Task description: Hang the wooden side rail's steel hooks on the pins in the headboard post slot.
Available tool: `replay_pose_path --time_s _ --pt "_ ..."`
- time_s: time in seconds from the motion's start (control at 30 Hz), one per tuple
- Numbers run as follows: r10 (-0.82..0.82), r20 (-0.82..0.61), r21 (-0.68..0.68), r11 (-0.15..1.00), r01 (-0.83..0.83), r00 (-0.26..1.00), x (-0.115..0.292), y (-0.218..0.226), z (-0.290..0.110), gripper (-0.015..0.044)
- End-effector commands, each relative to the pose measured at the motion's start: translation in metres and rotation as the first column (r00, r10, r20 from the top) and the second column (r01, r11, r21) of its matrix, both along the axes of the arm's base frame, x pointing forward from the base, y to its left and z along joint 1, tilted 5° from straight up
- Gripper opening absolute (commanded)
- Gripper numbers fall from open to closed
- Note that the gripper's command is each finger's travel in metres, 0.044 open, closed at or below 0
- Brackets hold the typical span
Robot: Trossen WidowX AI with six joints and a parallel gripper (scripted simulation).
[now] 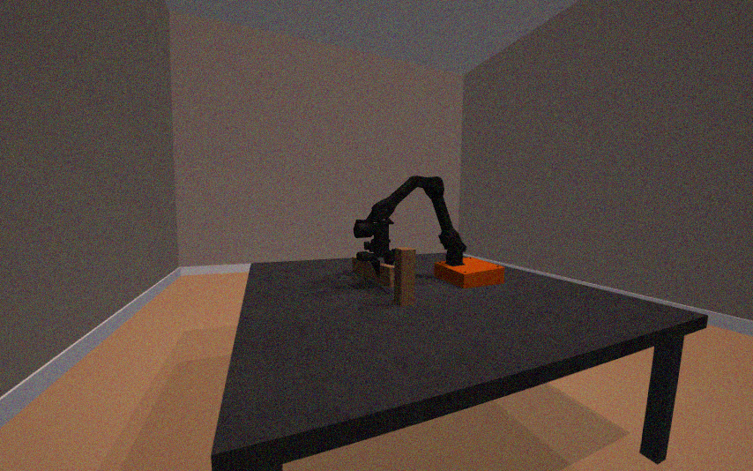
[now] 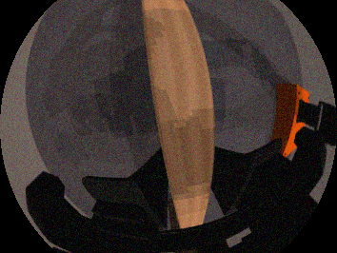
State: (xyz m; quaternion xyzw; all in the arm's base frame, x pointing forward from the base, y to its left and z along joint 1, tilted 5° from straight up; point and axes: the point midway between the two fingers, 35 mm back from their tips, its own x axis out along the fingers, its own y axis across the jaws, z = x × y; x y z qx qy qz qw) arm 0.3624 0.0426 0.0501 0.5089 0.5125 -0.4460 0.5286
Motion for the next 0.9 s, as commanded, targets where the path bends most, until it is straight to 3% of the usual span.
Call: replay_pose_path --time_s 0.0,0.87 --pt "0.000 0.025 -0.002 1.000 0.000 1.000 0.0039 -0.0005 0.0090 0.0000" --pt "0.000 0.026 -0.002 1.000 0.000 1.000 0.0069 0.0027 0.0066 0.0000"
